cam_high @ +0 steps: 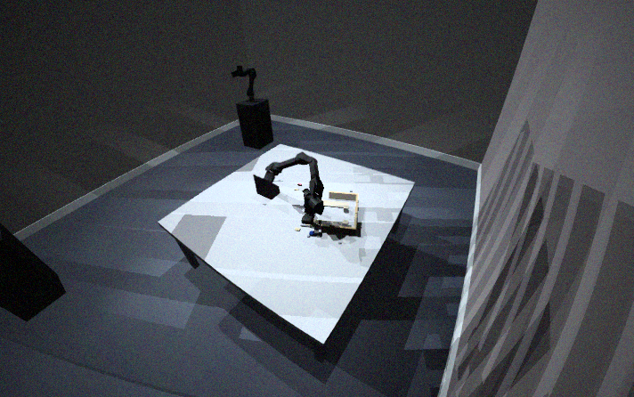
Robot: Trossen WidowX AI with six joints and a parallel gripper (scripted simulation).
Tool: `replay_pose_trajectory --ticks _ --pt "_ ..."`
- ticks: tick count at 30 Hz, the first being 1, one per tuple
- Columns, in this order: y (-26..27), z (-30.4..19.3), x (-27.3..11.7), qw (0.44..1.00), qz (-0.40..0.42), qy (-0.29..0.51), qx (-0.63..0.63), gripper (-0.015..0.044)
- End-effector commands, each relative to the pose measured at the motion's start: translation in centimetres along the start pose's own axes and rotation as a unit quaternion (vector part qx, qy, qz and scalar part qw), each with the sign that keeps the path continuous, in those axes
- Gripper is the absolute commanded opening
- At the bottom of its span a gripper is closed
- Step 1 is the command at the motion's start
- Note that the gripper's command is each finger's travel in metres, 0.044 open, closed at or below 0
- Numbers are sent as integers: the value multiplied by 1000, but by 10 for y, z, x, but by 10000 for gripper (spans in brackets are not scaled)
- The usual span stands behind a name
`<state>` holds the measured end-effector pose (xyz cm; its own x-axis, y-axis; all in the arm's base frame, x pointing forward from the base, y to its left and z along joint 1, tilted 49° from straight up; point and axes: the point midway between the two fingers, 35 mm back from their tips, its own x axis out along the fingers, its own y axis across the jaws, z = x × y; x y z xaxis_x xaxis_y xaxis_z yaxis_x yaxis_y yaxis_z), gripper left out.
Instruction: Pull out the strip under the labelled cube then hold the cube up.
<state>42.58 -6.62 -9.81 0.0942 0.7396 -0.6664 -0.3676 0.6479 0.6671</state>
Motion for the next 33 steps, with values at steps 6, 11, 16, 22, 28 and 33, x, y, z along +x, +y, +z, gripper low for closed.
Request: replay_pose_trajectory --ticks 6,11,16,22,28,33 --pt "1 -1 5 1000 3 2 -2 0" --pt "0 -8 6 1000 3 2 -2 0" --pt "0 -16 6 1000 3 2 -2 0" --pt "0 -26 6 1000 3 2 -2 0" --pt "0 -35 6 1000 2 2 -2 0" --pt "-1 -42 7 1000 2 2 -2 0"
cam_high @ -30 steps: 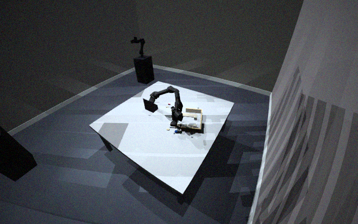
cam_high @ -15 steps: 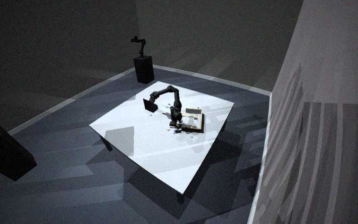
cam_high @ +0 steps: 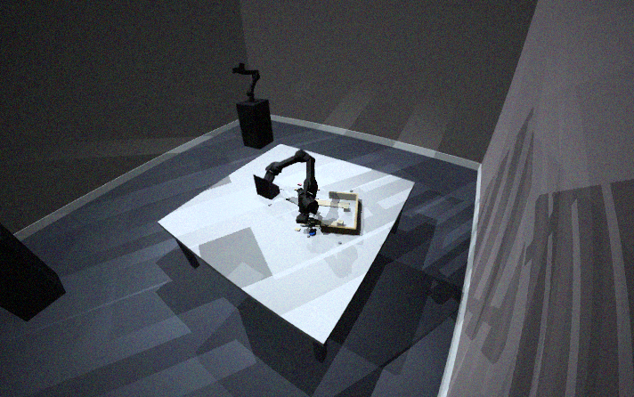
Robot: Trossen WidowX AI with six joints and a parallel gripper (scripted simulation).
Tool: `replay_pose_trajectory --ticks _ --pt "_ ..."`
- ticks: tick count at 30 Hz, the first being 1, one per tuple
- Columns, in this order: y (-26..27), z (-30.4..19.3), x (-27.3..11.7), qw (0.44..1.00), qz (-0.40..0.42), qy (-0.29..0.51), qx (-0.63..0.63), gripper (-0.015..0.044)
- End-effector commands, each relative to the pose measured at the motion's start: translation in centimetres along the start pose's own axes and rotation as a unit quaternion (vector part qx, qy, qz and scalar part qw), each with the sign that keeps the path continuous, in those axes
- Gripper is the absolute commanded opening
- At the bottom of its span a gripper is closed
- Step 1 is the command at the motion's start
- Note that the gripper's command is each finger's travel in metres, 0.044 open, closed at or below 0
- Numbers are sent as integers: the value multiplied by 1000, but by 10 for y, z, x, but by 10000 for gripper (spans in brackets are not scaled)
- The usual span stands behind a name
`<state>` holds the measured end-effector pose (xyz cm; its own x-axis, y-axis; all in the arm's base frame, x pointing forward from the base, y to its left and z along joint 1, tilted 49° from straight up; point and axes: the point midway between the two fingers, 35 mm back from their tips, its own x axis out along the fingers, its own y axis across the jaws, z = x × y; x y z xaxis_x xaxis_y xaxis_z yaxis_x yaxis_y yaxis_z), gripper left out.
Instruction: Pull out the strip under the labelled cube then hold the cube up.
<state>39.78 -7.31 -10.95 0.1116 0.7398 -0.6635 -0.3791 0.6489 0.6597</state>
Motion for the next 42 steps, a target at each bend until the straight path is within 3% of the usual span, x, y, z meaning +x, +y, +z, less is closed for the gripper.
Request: replay_pose_trajectory --ticks 1,42 --pt "1 -13 7 1000 5 11 5 0" --pt "2 -74 6 1000 4 12 6 0"
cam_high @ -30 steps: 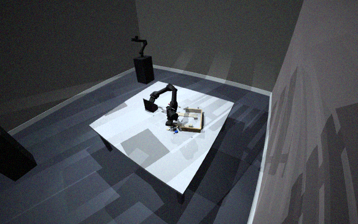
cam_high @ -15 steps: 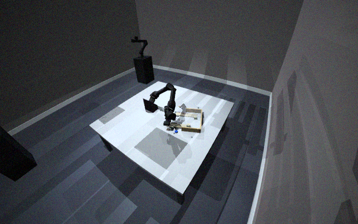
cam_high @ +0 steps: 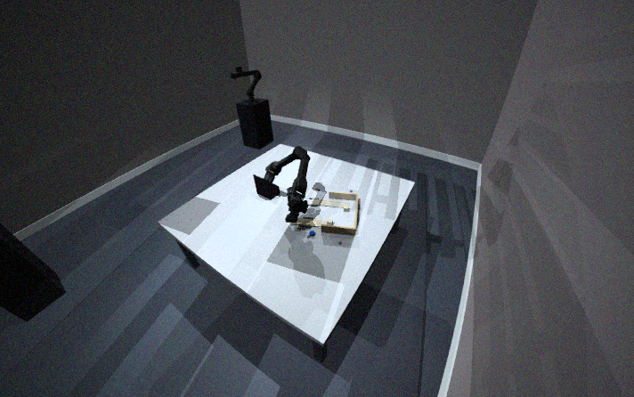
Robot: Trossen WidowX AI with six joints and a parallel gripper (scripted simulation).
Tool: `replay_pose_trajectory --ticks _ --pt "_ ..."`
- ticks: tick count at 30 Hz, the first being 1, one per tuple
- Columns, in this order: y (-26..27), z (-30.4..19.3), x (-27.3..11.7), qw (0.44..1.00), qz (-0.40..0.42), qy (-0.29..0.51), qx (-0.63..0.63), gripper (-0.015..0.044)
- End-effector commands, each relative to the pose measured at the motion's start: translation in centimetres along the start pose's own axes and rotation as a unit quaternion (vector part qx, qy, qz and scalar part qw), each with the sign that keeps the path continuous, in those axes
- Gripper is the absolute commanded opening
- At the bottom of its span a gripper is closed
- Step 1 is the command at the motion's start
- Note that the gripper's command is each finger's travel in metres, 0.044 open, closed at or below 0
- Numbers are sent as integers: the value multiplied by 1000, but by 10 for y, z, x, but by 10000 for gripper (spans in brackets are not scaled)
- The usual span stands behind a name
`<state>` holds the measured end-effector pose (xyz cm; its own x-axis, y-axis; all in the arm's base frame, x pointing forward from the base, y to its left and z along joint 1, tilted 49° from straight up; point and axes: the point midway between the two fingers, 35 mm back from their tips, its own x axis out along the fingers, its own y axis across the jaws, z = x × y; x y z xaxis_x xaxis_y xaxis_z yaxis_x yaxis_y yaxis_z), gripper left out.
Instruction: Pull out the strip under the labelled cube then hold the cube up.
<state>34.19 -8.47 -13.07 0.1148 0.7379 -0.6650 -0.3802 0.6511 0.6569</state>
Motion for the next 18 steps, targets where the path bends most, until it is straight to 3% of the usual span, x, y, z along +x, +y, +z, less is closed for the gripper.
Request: replay_pose_trajectory --ticks 1,18 --pt "3 -15 7 1000 6 13 6 0" --pt "3 -40 6 1000 6 13 7 0"
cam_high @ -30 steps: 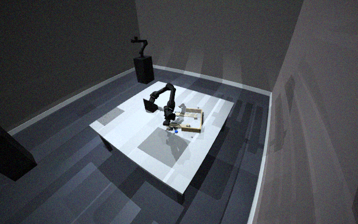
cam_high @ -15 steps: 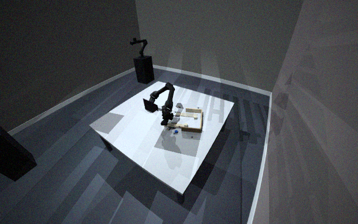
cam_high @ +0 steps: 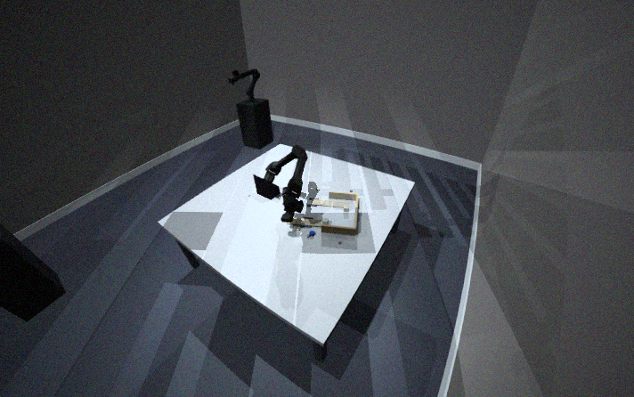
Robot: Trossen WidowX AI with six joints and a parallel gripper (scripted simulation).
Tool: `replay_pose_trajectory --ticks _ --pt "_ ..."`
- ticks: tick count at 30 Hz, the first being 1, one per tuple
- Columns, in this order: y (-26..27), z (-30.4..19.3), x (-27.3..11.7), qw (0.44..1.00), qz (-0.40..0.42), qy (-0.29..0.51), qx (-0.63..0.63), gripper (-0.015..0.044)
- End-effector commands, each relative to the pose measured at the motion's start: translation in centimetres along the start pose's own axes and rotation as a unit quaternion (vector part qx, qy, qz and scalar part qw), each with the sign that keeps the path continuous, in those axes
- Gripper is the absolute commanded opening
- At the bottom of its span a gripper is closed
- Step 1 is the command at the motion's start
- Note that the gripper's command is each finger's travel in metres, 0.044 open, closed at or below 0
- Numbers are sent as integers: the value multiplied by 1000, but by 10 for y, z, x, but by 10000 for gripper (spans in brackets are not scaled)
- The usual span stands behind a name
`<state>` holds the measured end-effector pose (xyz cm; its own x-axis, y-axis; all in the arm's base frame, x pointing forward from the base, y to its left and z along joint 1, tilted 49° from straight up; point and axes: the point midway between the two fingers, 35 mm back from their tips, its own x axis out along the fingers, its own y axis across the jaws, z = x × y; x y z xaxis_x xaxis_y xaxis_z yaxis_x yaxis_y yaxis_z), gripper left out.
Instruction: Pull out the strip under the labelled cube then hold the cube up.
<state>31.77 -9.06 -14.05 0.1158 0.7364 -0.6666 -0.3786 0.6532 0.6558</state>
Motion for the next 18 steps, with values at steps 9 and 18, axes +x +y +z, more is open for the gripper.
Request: replay_pose_trajectory --ticks 9,18 --pt "4 -26 6 1000 7 13 6 0" --pt "4 -40 6 1000 6 14 6 0"
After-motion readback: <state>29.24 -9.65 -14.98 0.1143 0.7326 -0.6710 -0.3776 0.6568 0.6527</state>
